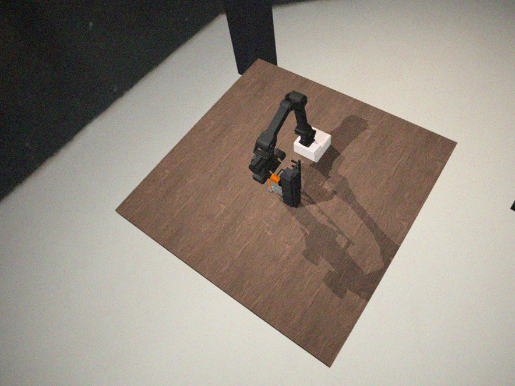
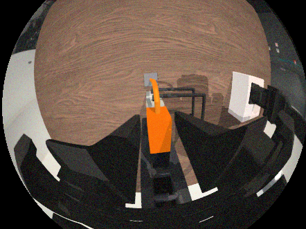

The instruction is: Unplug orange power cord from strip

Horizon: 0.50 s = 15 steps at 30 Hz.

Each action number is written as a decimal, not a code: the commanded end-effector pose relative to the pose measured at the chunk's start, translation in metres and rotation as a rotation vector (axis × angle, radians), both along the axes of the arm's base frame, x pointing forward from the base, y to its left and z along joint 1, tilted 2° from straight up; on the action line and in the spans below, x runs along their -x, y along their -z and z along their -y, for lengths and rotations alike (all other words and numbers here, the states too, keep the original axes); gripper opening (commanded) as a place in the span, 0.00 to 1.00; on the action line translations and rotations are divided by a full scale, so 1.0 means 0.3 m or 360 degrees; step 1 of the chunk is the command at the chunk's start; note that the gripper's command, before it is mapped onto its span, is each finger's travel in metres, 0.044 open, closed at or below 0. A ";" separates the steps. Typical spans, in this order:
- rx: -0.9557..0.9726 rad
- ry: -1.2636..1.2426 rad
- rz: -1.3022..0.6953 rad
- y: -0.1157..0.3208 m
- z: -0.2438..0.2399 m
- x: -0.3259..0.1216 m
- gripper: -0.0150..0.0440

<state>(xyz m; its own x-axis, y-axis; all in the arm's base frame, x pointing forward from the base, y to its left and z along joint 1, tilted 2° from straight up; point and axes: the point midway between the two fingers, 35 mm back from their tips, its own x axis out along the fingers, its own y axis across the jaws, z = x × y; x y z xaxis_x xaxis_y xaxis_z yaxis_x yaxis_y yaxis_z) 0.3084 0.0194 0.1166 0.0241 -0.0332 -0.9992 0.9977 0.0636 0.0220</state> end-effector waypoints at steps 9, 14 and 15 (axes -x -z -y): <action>-0.0007 0.0007 -0.0005 0.004 -0.054 0.009 0.53; -0.0007 0.0007 -0.0005 0.019 -0.053 0.009 0.53; -0.0007 0.0007 -0.0005 0.024 -0.053 0.009 0.53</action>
